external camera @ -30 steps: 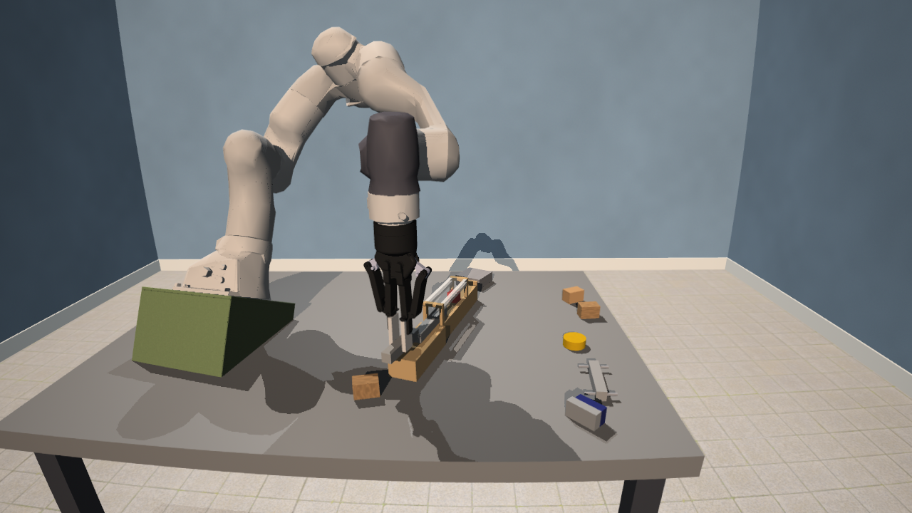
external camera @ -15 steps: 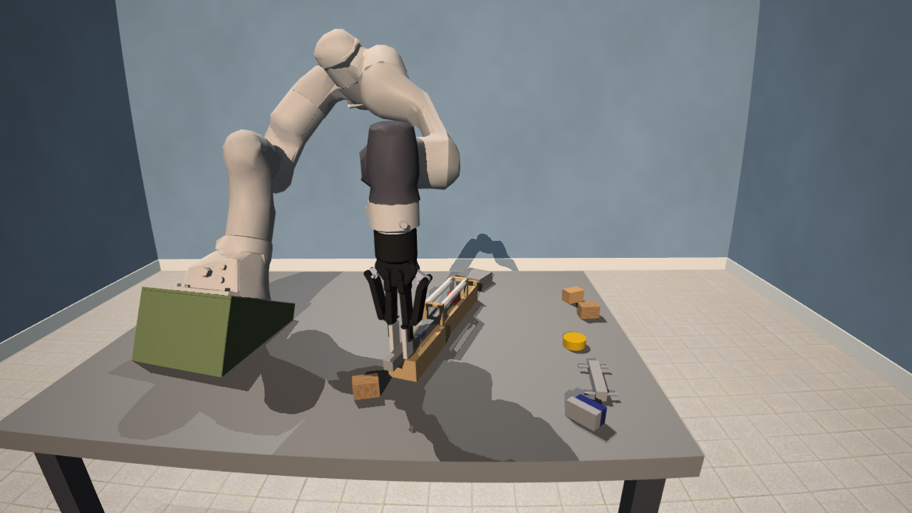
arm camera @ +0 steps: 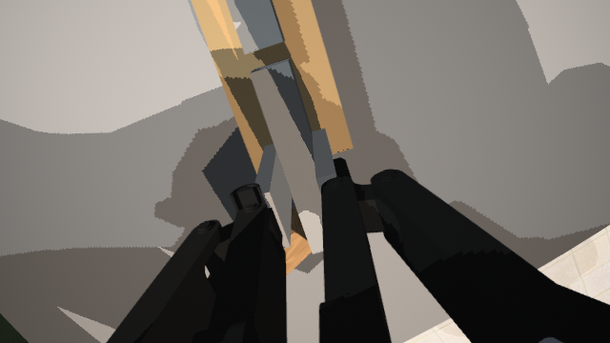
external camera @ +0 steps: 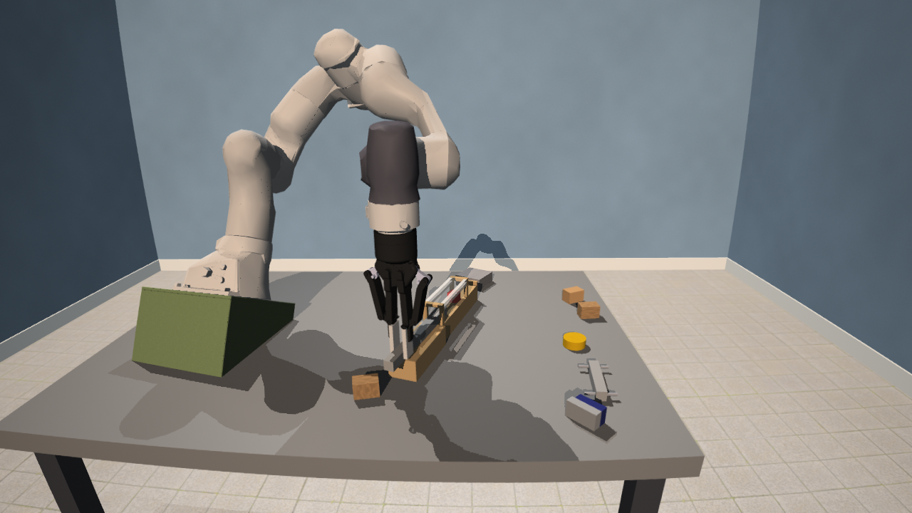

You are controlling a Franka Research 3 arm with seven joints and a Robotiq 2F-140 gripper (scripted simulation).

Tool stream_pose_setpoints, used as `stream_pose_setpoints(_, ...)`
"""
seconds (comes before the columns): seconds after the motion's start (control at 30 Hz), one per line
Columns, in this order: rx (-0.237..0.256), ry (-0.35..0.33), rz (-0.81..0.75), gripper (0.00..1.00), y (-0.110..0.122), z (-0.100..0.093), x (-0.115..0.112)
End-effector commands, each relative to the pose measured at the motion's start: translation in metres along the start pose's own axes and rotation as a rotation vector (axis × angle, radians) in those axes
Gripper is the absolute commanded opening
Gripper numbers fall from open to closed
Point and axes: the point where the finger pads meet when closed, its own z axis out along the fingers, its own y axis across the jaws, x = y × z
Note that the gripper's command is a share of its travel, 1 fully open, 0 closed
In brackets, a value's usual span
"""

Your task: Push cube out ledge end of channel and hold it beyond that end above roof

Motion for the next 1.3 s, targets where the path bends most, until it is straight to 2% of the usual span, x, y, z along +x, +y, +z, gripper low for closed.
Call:
stream_pose_setpoints(0.0, -0.003, -0.001, -0.007, 0.0, 0.0, 0.0, -0.001)
stream_pose_setpoints(0.77, -0.003, -0.001, -0.007, 0.0, 0.0, 0.0, 0.001)
stream_pose_setpoints(1.27, -0.003, -0.001, -0.007, 0.0, 0.0, 0.0, 0.014)
